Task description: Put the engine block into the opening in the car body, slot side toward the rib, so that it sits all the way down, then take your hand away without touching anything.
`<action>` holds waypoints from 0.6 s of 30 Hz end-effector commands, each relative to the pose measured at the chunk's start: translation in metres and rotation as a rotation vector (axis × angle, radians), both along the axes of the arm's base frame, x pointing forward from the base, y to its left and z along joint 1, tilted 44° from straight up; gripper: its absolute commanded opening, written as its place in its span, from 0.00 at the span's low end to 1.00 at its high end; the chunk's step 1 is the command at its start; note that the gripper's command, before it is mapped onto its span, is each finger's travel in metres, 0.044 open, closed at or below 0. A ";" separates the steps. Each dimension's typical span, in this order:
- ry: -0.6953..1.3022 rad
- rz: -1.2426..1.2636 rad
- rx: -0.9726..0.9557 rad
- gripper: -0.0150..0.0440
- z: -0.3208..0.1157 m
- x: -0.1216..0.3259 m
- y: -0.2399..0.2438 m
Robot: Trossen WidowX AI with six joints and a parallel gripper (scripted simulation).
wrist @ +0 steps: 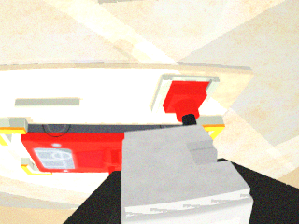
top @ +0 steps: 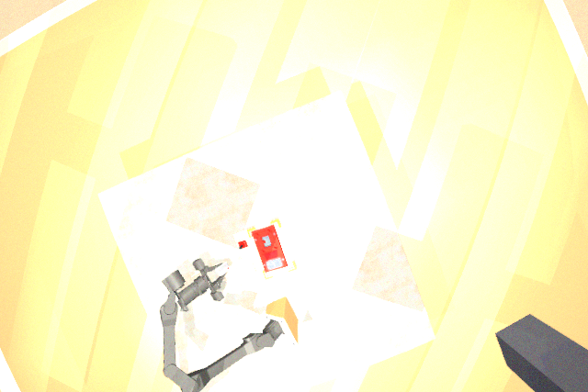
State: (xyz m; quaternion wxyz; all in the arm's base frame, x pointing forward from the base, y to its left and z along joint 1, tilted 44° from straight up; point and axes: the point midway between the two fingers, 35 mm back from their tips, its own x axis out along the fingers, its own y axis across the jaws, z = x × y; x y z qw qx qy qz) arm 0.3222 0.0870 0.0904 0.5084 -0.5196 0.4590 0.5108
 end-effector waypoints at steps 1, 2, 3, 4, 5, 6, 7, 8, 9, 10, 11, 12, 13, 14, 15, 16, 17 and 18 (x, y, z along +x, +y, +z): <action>0.000 -0.004 -0.006 0.25 -0.008 0.000 0.005; 0.000 -0.004 -0.006 0.25 -0.008 0.000 0.006; 0.000 -0.004 -0.006 0.25 -0.010 0.000 0.007; 0.000 -0.004 -0.006 0.25 -0.011 0.000 0.009; 0.000 -0.004 -0.006 0.25 -0.013 0.000 0.010; 0.000 -0.004 -0.006 0.25 -0.015 0.000 0.012; 0.000 -0.004 -0.006 0.25 -0.016 0.000 0.014; 0.000 -0.004 -0.006 0.25 -0.017 0.000 0.015; 0.000 -0.004 -0.006 0.25 -0.019 0.000 0.016; 0.000 -0.004 -0.005 0.25 -0.020 0.000 0.017; 0.000 -0.004 -0.005 0.25 -0.022 0.000 0.019; 0.000 -0.004 -0.005 0.25 -0.024 0.000 0.021; 0.000 -0.004 -0.005 0.25 -0.025 0.000 0.023; 0.000 -0.004 -0.005 0.25 -0.026 0.000 0.024; 0.000 -0.004 -0.005 0.25 -0.028 0.000 0.025; 0.000 -0.004 -0.005 0.25 -0.029 0.000 0.026; 0.000 -0.004 -0.005 0.25 -0.031 0.000 0.028; 0.000 -0.004 -0.005 0.25 -0.033 0.000 0.030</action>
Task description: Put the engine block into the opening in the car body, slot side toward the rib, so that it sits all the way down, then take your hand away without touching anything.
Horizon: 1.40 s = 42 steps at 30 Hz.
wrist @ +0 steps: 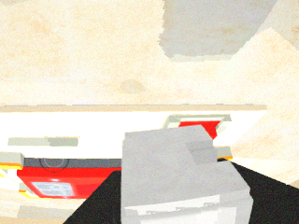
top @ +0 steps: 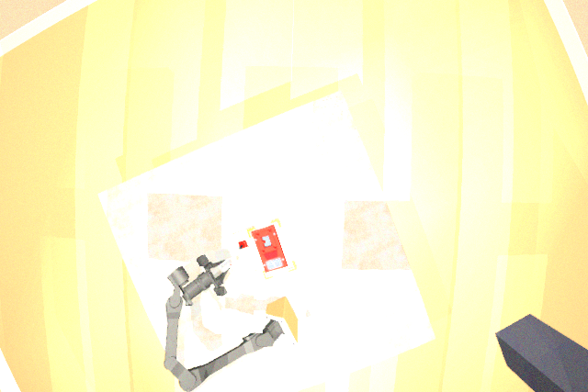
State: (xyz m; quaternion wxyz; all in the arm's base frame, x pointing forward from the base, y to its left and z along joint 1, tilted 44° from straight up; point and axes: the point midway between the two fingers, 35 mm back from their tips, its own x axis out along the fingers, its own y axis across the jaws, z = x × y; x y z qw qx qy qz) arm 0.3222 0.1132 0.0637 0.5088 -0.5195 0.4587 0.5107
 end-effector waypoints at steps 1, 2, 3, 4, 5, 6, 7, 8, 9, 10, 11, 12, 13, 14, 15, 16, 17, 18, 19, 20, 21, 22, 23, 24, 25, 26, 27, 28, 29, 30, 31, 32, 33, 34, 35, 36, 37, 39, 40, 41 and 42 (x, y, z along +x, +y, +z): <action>0.001 -0.003 -0.005 0.25 -0.008 0.000 0.005; 0.001 -0.003 -0.005 0.25 -0.009 0.000 0.006; 0.001 -0.003 -0.005 0.25 -0.010 0.000 0.007; 0.001 -0.003 -0.005 0.25 -0.011 0.000 0.009; 0.001 -0.003 -0.005 0.25 -0.013 0.000 0.010; 0.001 -0.003 -0.005 0.25 -0.015 0.000 0.012; 0.001 -0.003 -0.005 0.25 -0.017 0.000 0.014; 0.001 -0.003 -0.005 0.25 -0.018 0.000 0.015; 0.001 -0.003 -0.005 0.25 -0.019 0.000 0.016; 0.001 -0.003 -0.005 0.25 -0.020 0.000 0.017; 0.001 -0.003 -0.005 0.25 -0.022 0.000 0.019; 0.001 -0.003 -0.005 0.25 -0.024 0.000 0.021; 0.001 -0.003 -0.004 0.25 -0.026 0.000 0.023; 0.002 -0.003 -0.004 0.25 -0.027 0.000 0.024; 0.002 -0.003 -0.004 0.25 -0.028 0.000 0.025; 0.002 -0.003 -0.004 0.25 -0.029 0.000 0.026; 0.002 -0.003 -0.004 0.25 -0.031 0.000 0.028; 0.002 -0.003 -0.004 0.25 -0.033 0.000 0.030; 0.002 -0.003 -0.004 0.25 -0.035 0.000 0.031; 0.002 -0.003 -0.004 0.25 -0.036 0.000 0.032; 0.002 -0.003 -0.004 0.25 -0.037 0.000 0.033; 0.002 -0.003 -0.004 0.25 -0.038 0.000 0.035; 0.002 -0.003 -0.004 0.25 -0.038 0.000 0.035; 0.002 -0.003 -0.004 0.25 -0.037 0.000 0.034; 0.002 -0.003 -0.004 0.25 -0.035 -0.001 0.032; 0.002 -0.004 -0.010 0.30 -0.034 -0.001 0.031; 0.002 -0.004 -0.010 0.34 -0.034 -0.001 0.031; 0.002 -0.004 -0.010 0.39 -0.034 -0.001 0.031; 0.002 -0.004 -0.010 0.43 -0.034 -0.001 0.031; 0.002 -0.004 -0.010 0.48 -0.034 -0.001 0.031; 0.002 -0.004 -0.010 0.52 -0.034 -0.001 0.031; 0.002 -0.004 -0.010 0.57 -0.034 -0.001 0.031; 0.002 -0.004 -0.010 0.61 -0.034 -0.001 0.031; 0.002 -0.004 -0.010 0.65 -0.034 -0.001 0.031; 0.002 -0.004 -0.010 0.70 -0.034 -0.001 0.031; 0.002 -0.004 -0.010 0.74 -0.034 -0.001 0.031; 0.002 -0.004 -0.010 0.79 -0.034 -0.001 0.031; 0.002 -0.004 -0.010 0.88 -0.034 -0.001 0.031; 0.002 -0.004 -0.010 0.92 -0.034 -0.001 0.031; 0.002 -0.004 -0.010 0.97 -0.034 -0.001 0.031; 0.002 -0.004 -0.010 1.00 -0.034 -0.001 0.031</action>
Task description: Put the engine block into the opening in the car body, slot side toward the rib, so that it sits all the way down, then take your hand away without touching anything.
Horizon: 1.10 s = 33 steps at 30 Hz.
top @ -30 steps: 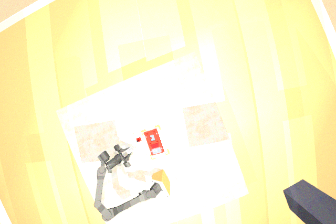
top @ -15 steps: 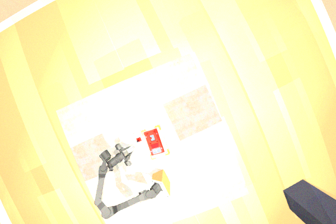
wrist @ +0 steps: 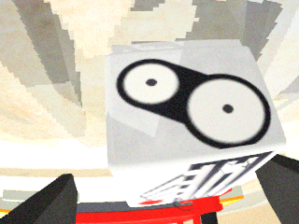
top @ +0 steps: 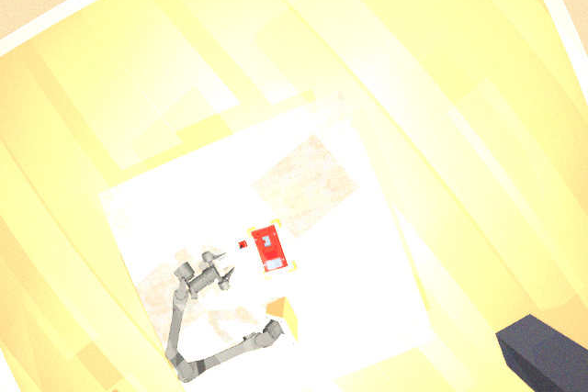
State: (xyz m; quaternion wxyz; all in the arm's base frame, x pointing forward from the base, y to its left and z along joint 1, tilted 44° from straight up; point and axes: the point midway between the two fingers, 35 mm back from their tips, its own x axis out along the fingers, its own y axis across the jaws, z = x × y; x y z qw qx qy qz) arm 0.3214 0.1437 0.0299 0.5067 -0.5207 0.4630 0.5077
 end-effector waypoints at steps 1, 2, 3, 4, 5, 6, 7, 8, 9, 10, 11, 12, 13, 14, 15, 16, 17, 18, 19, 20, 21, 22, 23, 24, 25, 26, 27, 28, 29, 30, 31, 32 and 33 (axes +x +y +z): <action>0.000 0.000 0.001 1.00 0.000 0.000 0.000; 0.000 0.000 0.001 1.00 0.000 0.000 0.000; 0.000 0.000 0.001 1.00 0.000 0.000 0.000; 0.000 0.000 0.001 1.00 0.000 0.000 0.000; 0.000 0.000 0.001 1.00 0.000 0.000 0.000; 0.000 0.001 0.004 1.00 0.002 0.000 0.000; 0.000 0.001 0.005 1.00 0.006 0.000 0.000; -0.001 0.001 0.006 1.00 0.010 0.000 0.000; -0.001 0.001 0.006 1.00 0.014 -0.001 0.000; -0.001 0.001 0.007 1.00 0.018 -0.001 0.000; -0.001 0.001 0.007 1.00 0.022 -0.001 0.000; -0.001 0.001 0.007 1.00 0.026 -0.001 0.000; -0.001 0.001 0.007 1.00 0.030 -0.002 0.000; -0.001 0.001 0.007 1.00 0.034 -0.002 0.000; -0.001 0.001 0.007 1.00 0.038 -0.002 0.000; -0.001 0.001 0.007 1.00 0.042 -0.002 0.000; -0.001 0.001 0.007 1.00 0.045 -0.002 0.001; -0.001 0.001 0.007 1.00 0.045 -0.002 0.001; -0.001 0.001 0.007 1.00 0.045 -0.002 0.001; -0.001 0.001 0.007 1.00 0.045 -0.002 0.001; -0.008 0.001 0.006 1.00 0.042 -0.001 0.000; -0.008 0.001 0.006 1.00 0.042 -0.001 0.000; -0.008 0.001 0.006 1.00 0.042 -0.001 0.000; -0.008 0.001 0.006 1.00 0.042 -0.001 0.000; -0.008 0.001 0.006 1.00 0.042 -0.001 0.000; -0.008 0.001 0.006 1.00 0.042 -0.001 0.000; -0.008 0.001 0.006 1.00 0.042 -0.001 0.000; -0.008 0.001 0.006 1.00 0.042 -0.001 0.000; -0.008 0.001 0.006 1.00 0.042 -0.001 0.000; -0.008 0.001 0.006 1.00 0.042 -0.001 0.000; -0.008 0.001 0.006 1.00 0.042 -0.001 0.000; -0.008 0.001 0.006 1.00 0.042 -0.001 0.000; -0.008 0.001 0.006 1.00 0.042 -0.001 0.000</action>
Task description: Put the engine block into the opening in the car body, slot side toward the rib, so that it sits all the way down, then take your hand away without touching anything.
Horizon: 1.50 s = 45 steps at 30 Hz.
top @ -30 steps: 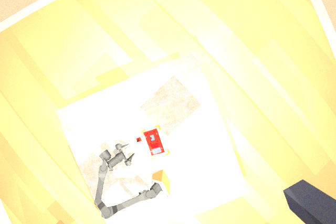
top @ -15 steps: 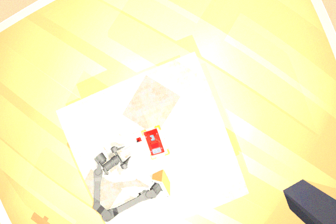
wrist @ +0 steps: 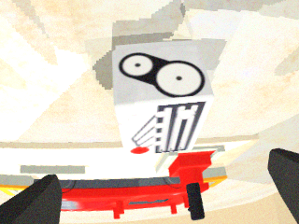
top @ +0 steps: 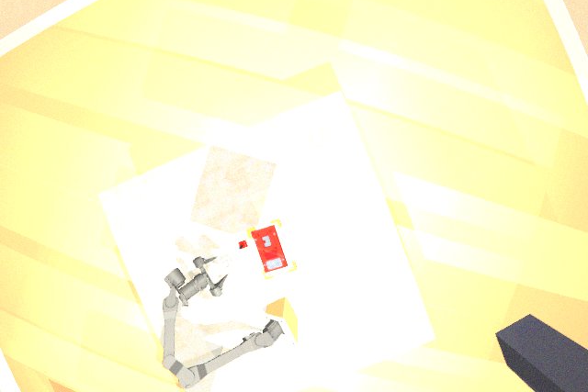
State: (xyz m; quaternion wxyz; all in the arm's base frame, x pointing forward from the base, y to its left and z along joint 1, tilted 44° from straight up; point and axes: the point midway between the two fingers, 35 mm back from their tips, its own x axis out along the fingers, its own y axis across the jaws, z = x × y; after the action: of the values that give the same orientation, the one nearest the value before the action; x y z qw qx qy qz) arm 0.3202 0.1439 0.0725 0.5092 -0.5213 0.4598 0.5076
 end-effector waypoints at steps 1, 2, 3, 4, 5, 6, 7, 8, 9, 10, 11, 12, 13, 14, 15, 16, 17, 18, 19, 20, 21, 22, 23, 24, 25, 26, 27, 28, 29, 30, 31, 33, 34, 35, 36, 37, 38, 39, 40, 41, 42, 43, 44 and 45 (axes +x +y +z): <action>-0.002 0.000 0.001 1.00 0.000 0.000 0.000; -0.002 0.000 0.001 1.00 0.000 0.000 0.000; -0.002 0.000 0.001 1.00 0.000 0.000 0.000; -0.002 0.000 0.001 1.00 0.000 0.000 0.000; -0.002 0.000 0.001 1.00 0.000 0.000 0.000; -0.001 -0.005 0.002 1.00 0.000 0.000 0.000; 0.001 -0.022 0.007 1.00 0.000 0.000 0.000; 0.006 -0.049 0.014 1.00 -0.001 0.000 0.000; 0.011 -0.082 0.023 1.00 -0.001 0.000 -0.001; 0.016 -0.115 0.032 1.00 -0.002 0.000 -0.001; 0.022 -0.148 0.040 1.00 -0.002 0.000 -0.001; 0.028 -0.181 0.049 1.00 -0.003 0.000 -0.002; 0.034 -0.214 0.057 1.00 -0.003 0.000 -0.002; 0.040 -0.247 0.066 1.00 -0.003 0.000 -0.002; 0.046 -0.280 0.074 1.00 -0.004 0.000 -0.003; 0.052 -0.313 0.082 1.00 -0.004 0.000 -0.003; 0.059 -0.346 0.090 1.00 -0.005 0.000 -0.003; 0.066 -0.379 0.098 1.00 -0.005 -0.001 -0.004; 0.072 -0.412 0.106 1.00 -0.005 -0.001 -0.004; 0.080 -0.445 0.114 1.00 -0.006 -0.001 -0.004; 0.087 -0.478 0.121 1.00 -0.006 -0.001 -0.005; 0.094 -0.511 0.129 1.00 -0.006 -0.001 -0.005; 0.102 -0.544 0.136 1.00 -0.007 -0.001 -0.005; 0.110 -0.577 0.143 1.00 -0.007 -0.001 -0.005; 0.118 -0.609 0.150 1.00 -0.007 -0.001 -0.006; 0.126 -0.642 0.158 1.00 -0.007 -0.001 -0.006; 0.134 -0.675 0.164 1.00 -0.008 -0.001 -0.006; 0.142 -0.708 0.171 1.00 -0.008 -0.001 -0.007; 0.151 -0.741 0.178 1.00 -0.008 -0.001 -0.007; 0.160 -0.774 0.184 1.00 -0.008 -0.001 -0.007; 0.169 -0.806 0.191 1.00 -0.009 -0.001 -0.008; 0.187 -0.872 0.203 1.00 -0.009 -0.001 -0.008; 0.196 -0.905 0.209 1.00 -0.009 -0.001 -0.008; 0.206 -0.937 0.215 1.00 -0.010 -0.001 -0.009; 0.216 -0.970 0.221 1.00 -0.010 -0.002 -0.009; 0.226 -1.003 0.226 1.00 -0.010 -0.002 -0.009; 0.236 -1.035 0.232 1.00 -0.010 -0.002 -0.010; 0.246 -1.068 0.237 1.00 -0.010 -0.002 -0.010; 0.257 -1.100 0.242 1.00 -0.010 -0.002 -0.010; 0.267 -1.133 0.247 1.00 -0.010 -0.002 -0.011; 0.278 -1.165 0.252 1.00 -0.011 -0.002 -0.011; 0.289 -1.198 0.256 1.00 -0.011 -0.002 -0.011; 0.300 -1.230 0.261 1.00 -0.011 -0.002 -0.011; 0.311 -1.263 0.265 1.00 -0.011 -0.002 -0.012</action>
State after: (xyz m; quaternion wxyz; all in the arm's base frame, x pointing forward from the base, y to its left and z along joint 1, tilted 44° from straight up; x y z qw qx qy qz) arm 0.3189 0.1325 0.0627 0.6965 -0.0466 0.6686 0.2563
